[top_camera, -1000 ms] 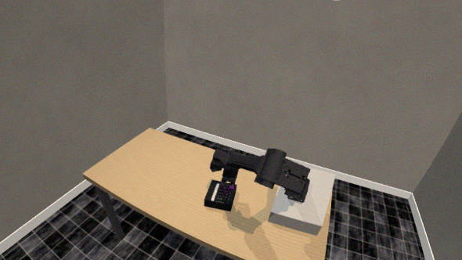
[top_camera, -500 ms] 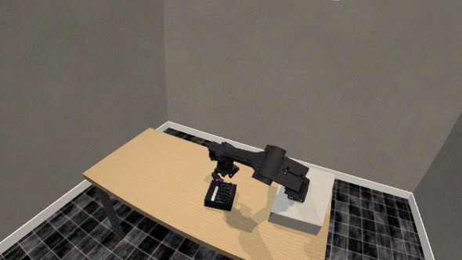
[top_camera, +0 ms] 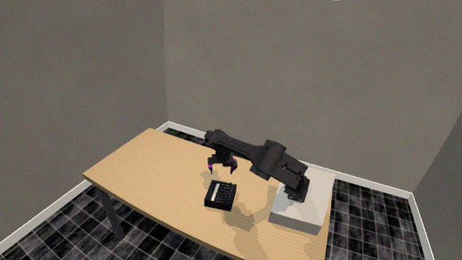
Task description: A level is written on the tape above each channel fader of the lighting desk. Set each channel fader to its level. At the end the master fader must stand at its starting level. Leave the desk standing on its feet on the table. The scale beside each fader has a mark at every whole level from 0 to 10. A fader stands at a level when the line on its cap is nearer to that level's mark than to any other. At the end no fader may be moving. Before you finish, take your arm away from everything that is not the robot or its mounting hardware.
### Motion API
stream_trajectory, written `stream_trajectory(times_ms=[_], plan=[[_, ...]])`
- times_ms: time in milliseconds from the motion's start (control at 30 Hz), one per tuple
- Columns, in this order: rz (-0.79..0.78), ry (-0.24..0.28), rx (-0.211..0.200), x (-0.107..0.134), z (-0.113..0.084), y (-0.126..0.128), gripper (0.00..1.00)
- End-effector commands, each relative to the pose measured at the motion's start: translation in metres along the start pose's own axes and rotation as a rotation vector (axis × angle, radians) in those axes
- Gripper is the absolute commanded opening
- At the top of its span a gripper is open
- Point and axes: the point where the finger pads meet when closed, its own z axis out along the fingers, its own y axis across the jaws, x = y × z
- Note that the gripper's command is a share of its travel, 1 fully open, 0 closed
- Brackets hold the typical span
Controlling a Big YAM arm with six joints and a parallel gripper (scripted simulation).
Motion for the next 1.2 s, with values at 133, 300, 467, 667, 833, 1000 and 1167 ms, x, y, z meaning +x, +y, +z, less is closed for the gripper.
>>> stream_trajectory(times_ms=[133, 300, 467, 667, 833, 1000, 1167], plan=[[0.481, -0.027, 0.010, -0.001, -0.004, 0.009, 1.00], [0.516, -0.030, 0.011, -0.001, -0.003, 0.008, 1.00], [0.516, -0.028, 0.014, 0.000, -0.002, 0.006, 1.00], [0.328, -0.023, 0.002, 0.005, 0.007, -0.004, 1.00], [0.040, -0.032, -0.015, 0.007, 0.026, -0.019, 1.00], [-0.094, -0.039, -0.021, 0.009, 0.039, -0.031, 1.00], [-0.371, -0.053, -0.025, 0.016, 0.059, -0.053, 1.00]])
